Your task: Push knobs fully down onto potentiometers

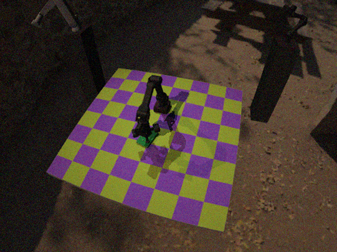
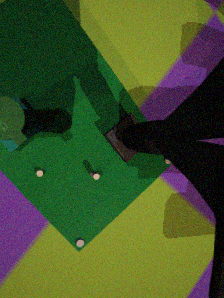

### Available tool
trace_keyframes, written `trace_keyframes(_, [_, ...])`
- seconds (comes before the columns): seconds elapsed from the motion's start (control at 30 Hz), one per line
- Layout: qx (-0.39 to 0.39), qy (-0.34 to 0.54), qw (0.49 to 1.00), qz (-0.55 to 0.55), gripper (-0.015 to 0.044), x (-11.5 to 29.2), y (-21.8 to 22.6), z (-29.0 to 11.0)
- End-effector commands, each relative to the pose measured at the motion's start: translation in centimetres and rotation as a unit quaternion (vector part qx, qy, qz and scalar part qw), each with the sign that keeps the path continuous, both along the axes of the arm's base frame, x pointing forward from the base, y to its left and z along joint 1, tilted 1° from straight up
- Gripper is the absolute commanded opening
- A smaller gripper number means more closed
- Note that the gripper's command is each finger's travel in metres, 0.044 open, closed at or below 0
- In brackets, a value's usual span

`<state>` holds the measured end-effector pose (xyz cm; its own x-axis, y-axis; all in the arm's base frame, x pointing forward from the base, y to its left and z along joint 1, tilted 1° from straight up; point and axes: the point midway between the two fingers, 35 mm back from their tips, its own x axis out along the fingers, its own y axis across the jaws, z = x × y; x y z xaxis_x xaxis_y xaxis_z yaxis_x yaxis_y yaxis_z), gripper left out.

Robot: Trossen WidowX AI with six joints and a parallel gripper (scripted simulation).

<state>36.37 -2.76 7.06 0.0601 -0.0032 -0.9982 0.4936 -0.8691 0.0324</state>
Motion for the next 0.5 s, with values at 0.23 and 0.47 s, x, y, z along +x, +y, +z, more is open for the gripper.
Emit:
trace_keyframes(0.23, [0.0,0.005,1.0,0.0,0.0026,-0.06,0.01,0.66])
trace_keyframes(0.47, [0.0,0.005,1.0,0.0,0.021,-0.06,0.01,0.66])
